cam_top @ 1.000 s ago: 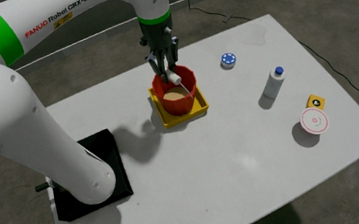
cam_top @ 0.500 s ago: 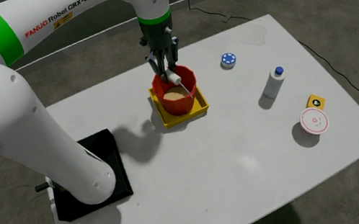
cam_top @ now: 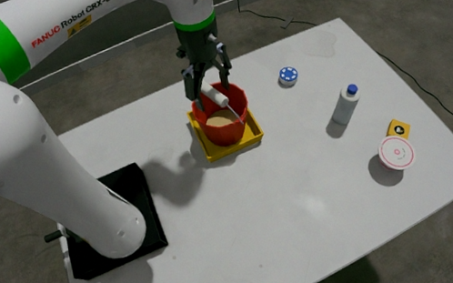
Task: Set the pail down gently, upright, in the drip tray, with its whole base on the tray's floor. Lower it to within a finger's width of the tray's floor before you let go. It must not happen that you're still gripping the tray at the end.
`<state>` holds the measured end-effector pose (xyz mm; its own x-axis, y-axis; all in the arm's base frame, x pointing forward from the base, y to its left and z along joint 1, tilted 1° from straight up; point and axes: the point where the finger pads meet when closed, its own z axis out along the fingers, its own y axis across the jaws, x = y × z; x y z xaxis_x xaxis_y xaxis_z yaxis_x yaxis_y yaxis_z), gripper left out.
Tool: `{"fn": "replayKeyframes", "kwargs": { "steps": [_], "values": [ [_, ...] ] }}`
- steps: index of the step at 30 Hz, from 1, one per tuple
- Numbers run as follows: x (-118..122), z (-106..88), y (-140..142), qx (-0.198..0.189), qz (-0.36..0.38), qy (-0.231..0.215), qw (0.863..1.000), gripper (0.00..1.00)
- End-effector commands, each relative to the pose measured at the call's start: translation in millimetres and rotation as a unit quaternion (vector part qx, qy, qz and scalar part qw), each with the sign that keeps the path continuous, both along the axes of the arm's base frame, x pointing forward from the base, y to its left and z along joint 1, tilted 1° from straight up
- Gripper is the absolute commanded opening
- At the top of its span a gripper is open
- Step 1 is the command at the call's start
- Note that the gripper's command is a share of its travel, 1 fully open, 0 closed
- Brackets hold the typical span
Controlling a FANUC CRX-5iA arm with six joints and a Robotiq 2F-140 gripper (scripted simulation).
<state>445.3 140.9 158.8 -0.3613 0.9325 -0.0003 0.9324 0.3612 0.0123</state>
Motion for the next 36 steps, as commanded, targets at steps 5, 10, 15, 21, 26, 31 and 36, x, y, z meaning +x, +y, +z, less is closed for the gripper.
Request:
{"fn": "replayKeyframes", "kwargs": {
  "steps": [5,10,15,21,26,31,36],
  "values": [
    [0.4,0.7,0.1,0.0,0.0,-0.001,1.0,1.0],
    [0.4,0.7,0.1,0.0,0.0,-0.001,1.0,1.0],
    [0.4,0.7,0.1,0.0,0.0,-0.001,1.0,1.0],
    [0.4,0.7,0.1,0.0,0.0,-0.001,1.0,1.0],
    [0.4,0.7,0.1,0.0,0.0,-0.001,1.0,1.0],
    [0.4,1.4,0.1,0.0,0.0,-0.001,1.0,1.0],
    [0.3,4.7,0.1,0.0,0.0,-0.001,1.0,1.0]
  ]
}}
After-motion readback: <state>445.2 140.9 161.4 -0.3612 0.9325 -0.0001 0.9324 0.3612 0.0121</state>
